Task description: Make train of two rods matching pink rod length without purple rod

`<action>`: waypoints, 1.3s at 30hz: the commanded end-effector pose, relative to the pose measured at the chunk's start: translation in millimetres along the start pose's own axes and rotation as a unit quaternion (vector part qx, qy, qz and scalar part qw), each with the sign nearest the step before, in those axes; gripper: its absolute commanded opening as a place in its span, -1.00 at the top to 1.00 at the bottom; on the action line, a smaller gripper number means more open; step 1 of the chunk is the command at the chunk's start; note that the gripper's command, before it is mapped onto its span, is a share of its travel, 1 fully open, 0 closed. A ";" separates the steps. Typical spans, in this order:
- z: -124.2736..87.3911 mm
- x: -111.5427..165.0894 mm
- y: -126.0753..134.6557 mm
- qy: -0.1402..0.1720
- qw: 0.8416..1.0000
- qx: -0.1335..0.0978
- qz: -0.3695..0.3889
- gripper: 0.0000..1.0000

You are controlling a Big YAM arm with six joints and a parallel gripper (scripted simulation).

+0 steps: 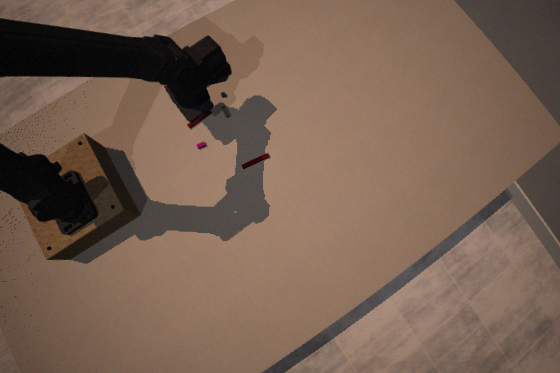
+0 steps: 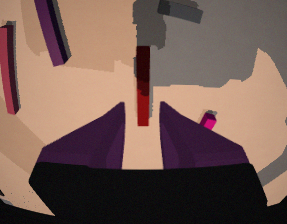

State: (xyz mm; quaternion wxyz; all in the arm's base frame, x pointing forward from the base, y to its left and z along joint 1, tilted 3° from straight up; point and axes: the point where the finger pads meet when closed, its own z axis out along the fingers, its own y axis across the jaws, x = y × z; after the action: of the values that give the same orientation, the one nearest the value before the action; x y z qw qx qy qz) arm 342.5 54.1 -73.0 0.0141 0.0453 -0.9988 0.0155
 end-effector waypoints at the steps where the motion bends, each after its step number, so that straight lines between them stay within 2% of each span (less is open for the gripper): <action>1: 7.6 -4.9 -2.4 -0.003 1.000 -0.001 -0.002 0.51; 15: 18.5 -3.5 -2.5 -0.002 1.000 0.000 -0.002 0.51; 39: 19.2 -4.3 -2.4 -0.002 1.000 0.000 -0.002 0.51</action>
State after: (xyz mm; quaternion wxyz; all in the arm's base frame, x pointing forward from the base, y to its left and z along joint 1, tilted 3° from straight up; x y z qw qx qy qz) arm 341.7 53.6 -89.1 0.0161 0.0454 -0.9987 0.0158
